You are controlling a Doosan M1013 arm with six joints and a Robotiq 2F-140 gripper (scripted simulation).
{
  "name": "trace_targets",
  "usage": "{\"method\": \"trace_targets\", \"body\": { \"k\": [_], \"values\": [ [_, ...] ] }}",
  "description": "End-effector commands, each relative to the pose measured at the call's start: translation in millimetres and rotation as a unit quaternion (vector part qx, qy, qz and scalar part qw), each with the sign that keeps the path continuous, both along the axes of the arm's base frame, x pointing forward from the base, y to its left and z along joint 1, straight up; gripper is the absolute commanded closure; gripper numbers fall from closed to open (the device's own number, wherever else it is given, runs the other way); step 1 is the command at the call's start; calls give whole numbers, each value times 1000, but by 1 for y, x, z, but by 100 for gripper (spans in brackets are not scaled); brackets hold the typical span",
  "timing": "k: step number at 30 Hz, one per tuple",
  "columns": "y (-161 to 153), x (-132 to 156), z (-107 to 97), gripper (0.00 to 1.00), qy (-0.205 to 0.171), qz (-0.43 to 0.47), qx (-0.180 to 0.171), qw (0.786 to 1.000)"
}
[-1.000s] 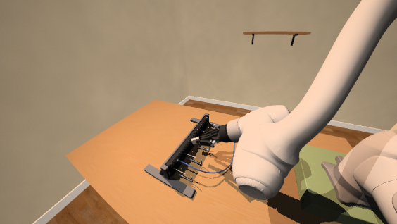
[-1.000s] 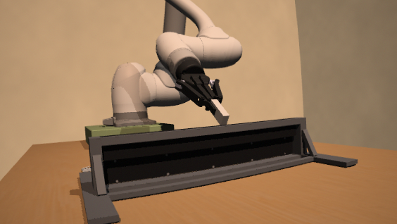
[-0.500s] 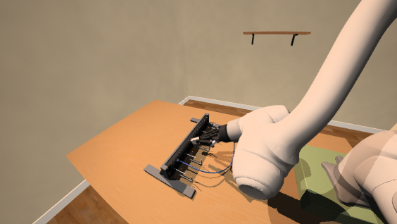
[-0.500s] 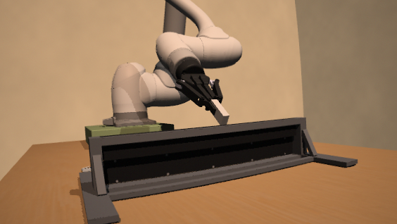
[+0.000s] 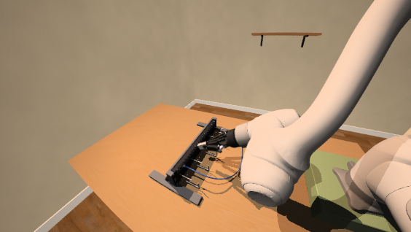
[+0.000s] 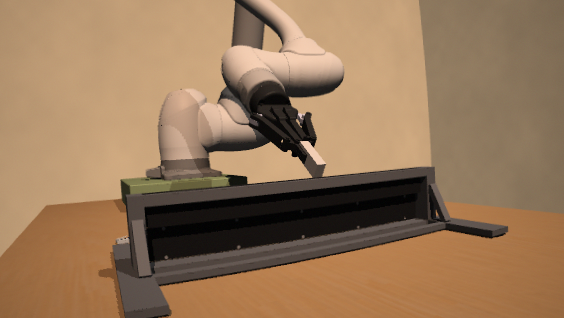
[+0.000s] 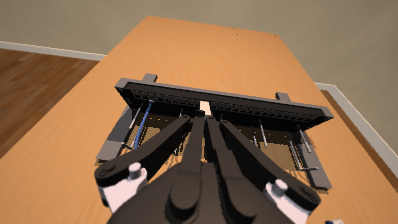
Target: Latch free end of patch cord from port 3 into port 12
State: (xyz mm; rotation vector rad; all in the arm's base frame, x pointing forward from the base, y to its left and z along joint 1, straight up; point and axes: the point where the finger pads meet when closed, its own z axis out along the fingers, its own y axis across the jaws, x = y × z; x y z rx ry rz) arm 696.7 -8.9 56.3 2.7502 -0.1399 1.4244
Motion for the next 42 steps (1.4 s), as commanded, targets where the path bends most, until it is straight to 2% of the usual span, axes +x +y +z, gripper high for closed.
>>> {"method": "trace_targets", "body": {
  "k": [1, 6, 12, 14, 20, 24, 36, 42],
  "values": [
    [-1, 3, 3, 100, -4, -1, 1, 1000],
    [1, -11, 13, 100, -4, -1, 1, 1000],
    [4, -49, 40, 100, -4, -1, 1, 1000],
    [4, -49, 40, 100, -4, -1, 1, 1000],
    [8, -88, 67, 100, -4, -1, 1, 1000],
    [9, -104, 78, 100, -4, -1, 1, 1000],
    [9, -110, 82, 100, -4, -1, 1, 1000],
    [-3, -111, 82, 100, -4, -1, 1, 1000]
  ]
}}
